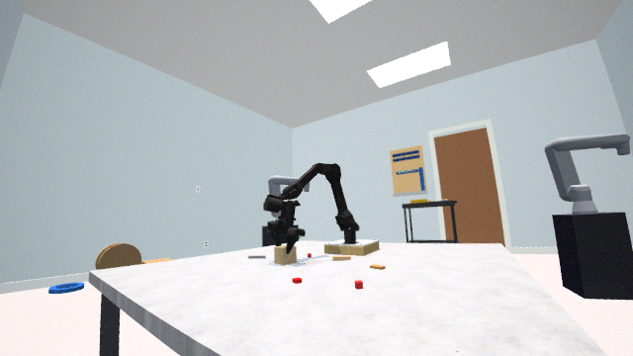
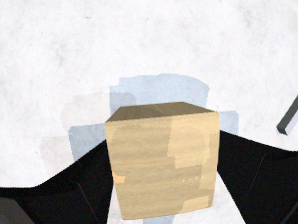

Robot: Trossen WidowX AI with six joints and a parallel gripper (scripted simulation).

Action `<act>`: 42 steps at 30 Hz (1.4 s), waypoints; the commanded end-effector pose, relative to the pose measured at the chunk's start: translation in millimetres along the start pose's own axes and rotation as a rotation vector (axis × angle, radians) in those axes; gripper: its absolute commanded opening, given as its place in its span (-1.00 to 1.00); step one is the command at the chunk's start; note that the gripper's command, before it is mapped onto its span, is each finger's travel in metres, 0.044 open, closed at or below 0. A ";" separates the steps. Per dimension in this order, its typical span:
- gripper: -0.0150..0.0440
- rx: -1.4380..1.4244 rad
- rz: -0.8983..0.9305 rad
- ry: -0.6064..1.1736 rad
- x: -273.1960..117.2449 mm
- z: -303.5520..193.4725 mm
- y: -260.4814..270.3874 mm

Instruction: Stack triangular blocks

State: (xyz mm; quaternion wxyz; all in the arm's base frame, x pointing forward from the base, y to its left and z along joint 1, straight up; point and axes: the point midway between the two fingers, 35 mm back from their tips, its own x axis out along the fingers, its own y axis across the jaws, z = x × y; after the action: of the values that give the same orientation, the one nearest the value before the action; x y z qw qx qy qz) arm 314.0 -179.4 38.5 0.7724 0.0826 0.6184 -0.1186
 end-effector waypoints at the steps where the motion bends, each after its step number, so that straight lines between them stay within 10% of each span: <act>1: -0.49 -0.004 -0.006 0.002 1.0 -0.6 -1.0; 21: -0.49 -0.006 -0.007 0.001 1.9 -1.1 -0.8; 37: 0.93 -0.001 -0.001 0.000 1.6 -0.9 0.0; 42: 1.00 -0.001 -0.001 0.000 1.6 -0.9 0.0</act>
State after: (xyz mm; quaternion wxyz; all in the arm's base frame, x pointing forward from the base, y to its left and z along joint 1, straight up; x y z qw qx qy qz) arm 313.5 -179.3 36.7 0.7725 0.0817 0.6184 -0.1186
